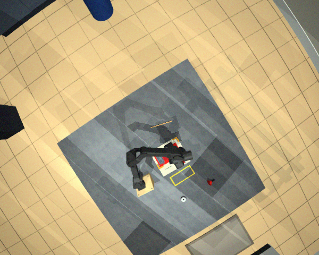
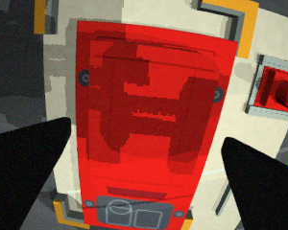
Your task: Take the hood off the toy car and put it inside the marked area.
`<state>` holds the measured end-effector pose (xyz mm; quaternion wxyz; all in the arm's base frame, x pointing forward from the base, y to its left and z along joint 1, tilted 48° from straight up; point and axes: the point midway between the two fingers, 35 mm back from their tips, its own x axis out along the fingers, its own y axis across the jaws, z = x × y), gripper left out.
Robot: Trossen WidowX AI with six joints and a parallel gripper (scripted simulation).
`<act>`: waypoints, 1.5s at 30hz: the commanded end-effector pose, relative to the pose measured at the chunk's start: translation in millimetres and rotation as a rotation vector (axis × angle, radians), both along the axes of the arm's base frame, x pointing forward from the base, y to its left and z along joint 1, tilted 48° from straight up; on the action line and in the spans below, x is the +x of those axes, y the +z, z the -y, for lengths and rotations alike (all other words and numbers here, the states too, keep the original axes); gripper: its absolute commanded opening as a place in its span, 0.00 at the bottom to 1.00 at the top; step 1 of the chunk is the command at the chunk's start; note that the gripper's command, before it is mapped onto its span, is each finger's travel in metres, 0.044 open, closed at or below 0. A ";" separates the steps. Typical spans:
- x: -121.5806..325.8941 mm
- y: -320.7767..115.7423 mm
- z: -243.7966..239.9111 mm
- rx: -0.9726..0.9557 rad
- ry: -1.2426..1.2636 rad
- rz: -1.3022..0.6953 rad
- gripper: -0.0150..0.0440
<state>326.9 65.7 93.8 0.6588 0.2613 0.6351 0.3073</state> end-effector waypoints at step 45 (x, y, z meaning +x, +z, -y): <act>-0.4 -13.3 -15.3 0.001 0.001 0.000 0.87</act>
